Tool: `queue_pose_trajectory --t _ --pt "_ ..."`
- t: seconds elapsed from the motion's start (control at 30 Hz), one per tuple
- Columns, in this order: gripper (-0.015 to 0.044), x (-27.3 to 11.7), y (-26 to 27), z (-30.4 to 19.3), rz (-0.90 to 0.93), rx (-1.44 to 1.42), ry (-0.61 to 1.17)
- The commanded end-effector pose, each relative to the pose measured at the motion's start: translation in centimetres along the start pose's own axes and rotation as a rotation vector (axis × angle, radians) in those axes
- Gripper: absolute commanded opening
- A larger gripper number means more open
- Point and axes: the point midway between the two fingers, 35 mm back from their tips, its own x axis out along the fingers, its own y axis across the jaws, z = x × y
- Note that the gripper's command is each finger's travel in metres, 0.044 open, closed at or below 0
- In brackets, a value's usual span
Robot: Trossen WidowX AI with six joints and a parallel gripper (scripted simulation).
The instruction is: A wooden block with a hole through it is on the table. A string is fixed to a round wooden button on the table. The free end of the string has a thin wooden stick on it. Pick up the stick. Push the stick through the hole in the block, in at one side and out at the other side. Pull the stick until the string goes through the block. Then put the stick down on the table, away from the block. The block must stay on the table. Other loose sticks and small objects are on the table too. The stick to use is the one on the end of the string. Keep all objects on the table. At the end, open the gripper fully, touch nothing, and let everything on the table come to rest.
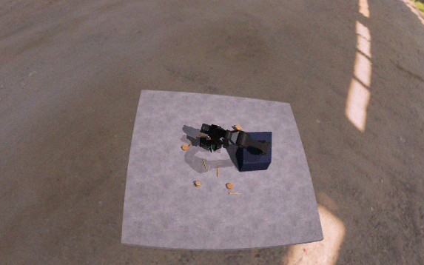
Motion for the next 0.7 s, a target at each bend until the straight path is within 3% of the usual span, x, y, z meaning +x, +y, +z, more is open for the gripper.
queue_pose_trajectory --t 0.0,0.17,0.33,0.67 --pt "0.0123 0.69 -0.18 -0.14 -0.001 0.005 0.006" --pt "0.0123 0.72 -0.19 -0.15 -0.001 0.005 0.006" --pt "0.0000 0.56 -0.18 -0.06 -0.003 0.001 0.002" --pt "0.0000 0.64 -0.23 -0.14 -0.004 -0.011 -0.021"
